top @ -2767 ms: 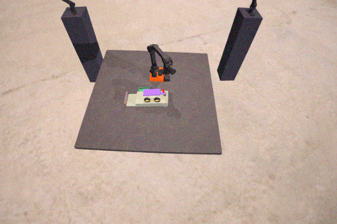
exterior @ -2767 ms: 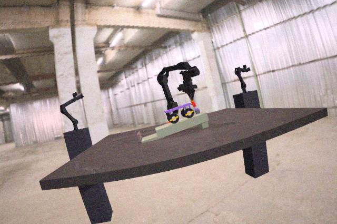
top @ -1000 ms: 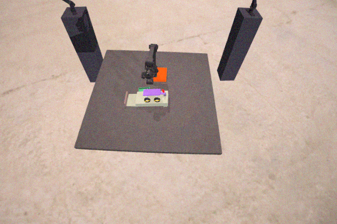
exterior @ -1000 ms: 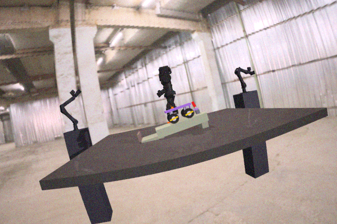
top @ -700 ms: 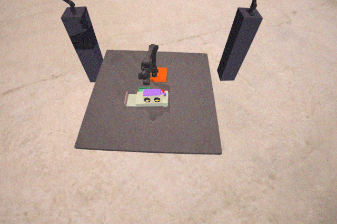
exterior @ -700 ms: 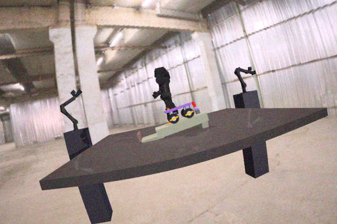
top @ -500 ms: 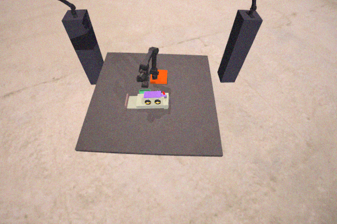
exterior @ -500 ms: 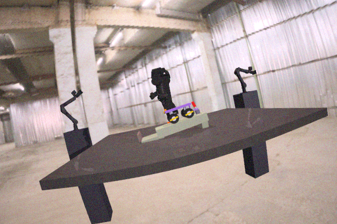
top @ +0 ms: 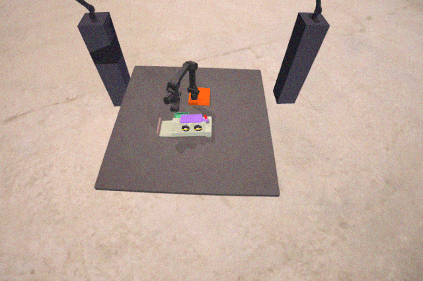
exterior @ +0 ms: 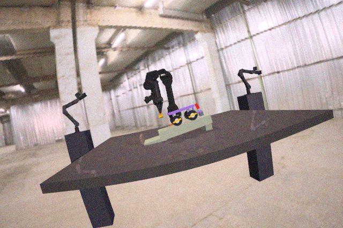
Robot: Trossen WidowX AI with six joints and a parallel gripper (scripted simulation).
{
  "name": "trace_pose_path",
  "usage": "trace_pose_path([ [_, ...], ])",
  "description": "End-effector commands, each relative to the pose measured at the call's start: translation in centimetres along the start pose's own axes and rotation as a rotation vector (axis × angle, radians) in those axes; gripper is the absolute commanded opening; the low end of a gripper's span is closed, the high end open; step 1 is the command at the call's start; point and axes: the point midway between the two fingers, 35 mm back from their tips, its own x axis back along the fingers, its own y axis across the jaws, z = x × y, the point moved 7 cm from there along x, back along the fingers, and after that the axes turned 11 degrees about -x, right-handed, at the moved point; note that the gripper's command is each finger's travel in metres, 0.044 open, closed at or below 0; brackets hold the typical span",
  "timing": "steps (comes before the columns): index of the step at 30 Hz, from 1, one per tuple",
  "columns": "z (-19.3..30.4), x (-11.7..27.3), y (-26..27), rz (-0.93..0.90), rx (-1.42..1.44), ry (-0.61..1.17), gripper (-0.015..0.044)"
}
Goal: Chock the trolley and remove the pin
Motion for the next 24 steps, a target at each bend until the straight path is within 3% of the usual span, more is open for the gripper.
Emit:
trace_pose_path([
  [1,-1.6,0.1,0.8,-0.009,0.003,-0.001,0.0000],
  [9,-3.0,0.2,1.6,-0.008,-0.043,0.000,0.0000],
  [24,-3.4,0.1,1.7,0.019,-0.572,0.031,0.0000],
])
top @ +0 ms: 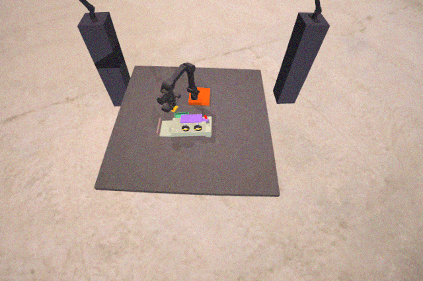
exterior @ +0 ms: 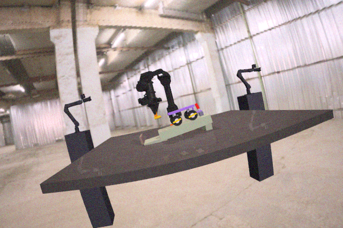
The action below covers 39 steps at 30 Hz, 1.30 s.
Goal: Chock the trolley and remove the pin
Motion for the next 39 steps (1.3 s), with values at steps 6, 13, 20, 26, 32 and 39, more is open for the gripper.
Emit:
trace_pose_path([
  [6,-0.2,0.1,0.2,0.015,-0.353,0.021,0.0000],
  [13,-0.4,0.1,0.3,0.029,-0.606,0.032,0.0000],
  [20,-0.6,0.1,0.3,0.047,-0.861,0.041,0.0000],
  [26,-0.7,0.1,0.4,0.064,-1.079,0.046,0.0000],
  [32,-0.7,0.1,0.4,0.068,-1.133,0.047,0.0000],
  [39,-0.3,-0.1,1.3,0.067,-1.133,0.048,0.0000],
])
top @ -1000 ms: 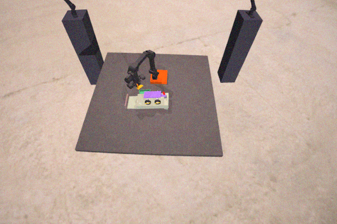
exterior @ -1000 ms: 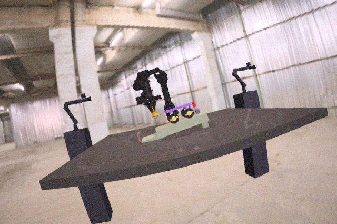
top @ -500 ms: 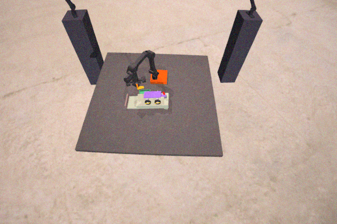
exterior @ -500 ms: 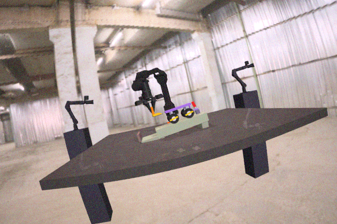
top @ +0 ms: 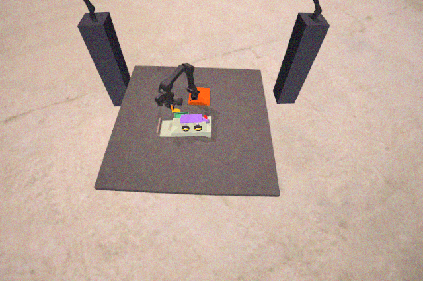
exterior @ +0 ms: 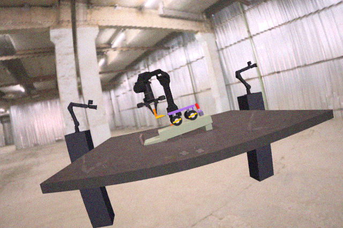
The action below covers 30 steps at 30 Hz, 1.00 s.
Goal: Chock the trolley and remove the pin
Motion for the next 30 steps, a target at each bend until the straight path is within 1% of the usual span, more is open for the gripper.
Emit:
trace_pose_path([
  [1,1.1,-0.2,-0.1,0.003,-0.010,0.005,0.0000],
  [10,2.8,-0.5,-0.2,0.003,-0.010,0.007,0.0000],
  [14,2.8,-0.6,-0.2,0.003,-0.010,0.007,0.0000],
  [30,2.8,-4.4,-0.1,0.004,-0.010,0.006,0.0000],
])
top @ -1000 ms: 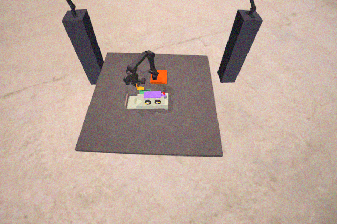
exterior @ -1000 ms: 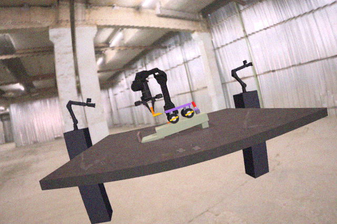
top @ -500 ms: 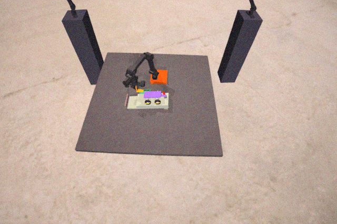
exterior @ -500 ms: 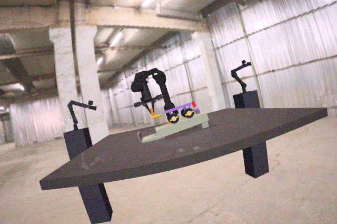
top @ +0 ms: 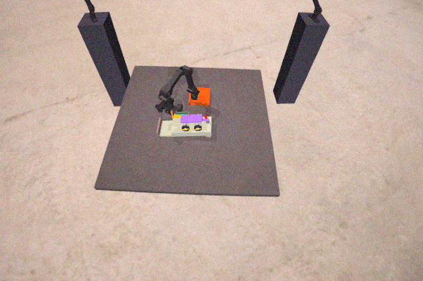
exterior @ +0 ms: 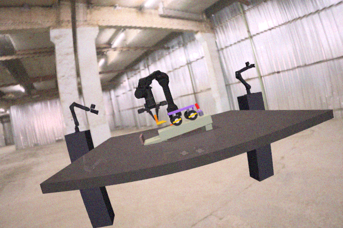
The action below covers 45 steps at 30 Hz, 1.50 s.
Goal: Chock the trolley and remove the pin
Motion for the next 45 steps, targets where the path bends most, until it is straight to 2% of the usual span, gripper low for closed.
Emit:
trace_pose_path([
  [1,0.0,-1.1,0.0,0.003,-0.004,0.003,0.0000],
  [11,0.1,-3.3,-0.1,0.004,-0.004,0.003,0.0000],
  [45,-0.7,-3.3,-2.7,0.006,-0.004,0.002,0.0000],
])
